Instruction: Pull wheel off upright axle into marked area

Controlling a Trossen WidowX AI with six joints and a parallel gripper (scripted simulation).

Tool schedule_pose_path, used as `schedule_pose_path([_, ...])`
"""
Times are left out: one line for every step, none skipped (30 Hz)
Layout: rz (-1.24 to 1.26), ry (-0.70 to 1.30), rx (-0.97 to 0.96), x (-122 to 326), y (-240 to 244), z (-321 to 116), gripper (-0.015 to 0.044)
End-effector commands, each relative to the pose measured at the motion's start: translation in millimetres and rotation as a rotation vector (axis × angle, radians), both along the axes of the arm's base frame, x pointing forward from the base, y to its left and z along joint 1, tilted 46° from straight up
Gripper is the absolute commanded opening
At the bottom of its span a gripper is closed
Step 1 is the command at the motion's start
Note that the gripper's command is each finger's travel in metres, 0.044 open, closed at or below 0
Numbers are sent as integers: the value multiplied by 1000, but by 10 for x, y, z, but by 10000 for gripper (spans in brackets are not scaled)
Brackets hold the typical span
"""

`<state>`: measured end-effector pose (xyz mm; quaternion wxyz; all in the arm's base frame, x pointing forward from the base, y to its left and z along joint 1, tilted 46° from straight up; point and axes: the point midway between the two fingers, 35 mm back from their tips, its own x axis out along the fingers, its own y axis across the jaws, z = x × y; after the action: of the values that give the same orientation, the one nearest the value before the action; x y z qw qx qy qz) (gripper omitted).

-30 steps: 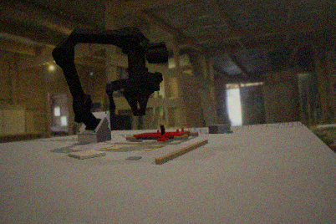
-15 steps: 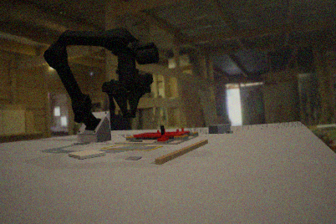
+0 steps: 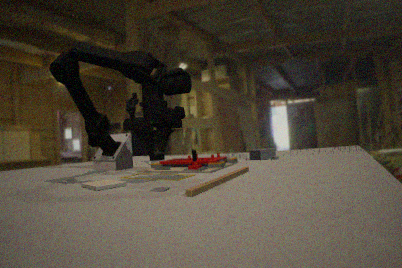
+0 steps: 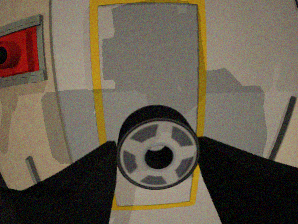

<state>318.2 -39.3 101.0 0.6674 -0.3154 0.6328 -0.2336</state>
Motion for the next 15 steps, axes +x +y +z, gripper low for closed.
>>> schedule_pose_path([6,10,-8,-4,-176,-172,0])
schedule_pose_path([6,10,-9,-4,-216,-207,0])
schedule_pose_path([5,10,-10,-4,-257,-242,0])
schedule_pose_path([5,10,-12,-6,-298,-276,0])
schedule_pose_path([5,10,-13,-9,-332,-304,0])
schedule_pose_path([5,10,-14,-10,-353,-320,0])
schedule_pose_path([5,10,-14,-11,-359,-326,0])
schedule_pose_path([5,10,-14,-11,-359,-326,0])
schedule_pose_path([5,10,-14,-11,-359,-326,0])
schedule_pose_path([5,10,-14,-11,-359,-326,0])
schedule_pose_path([5,10,-14,-11,-359,-326,0])
schedule_pose_path([5,10,-14,-11,-359,-326,0])
schedule_pose_path([-3,3,-8,-1,-338,-293,26])
schedule_pose_path([-3,3,-8,-1,-338,-293,53])
schedule_pose_path([-3,3,-8,-1,-338,-293,79])
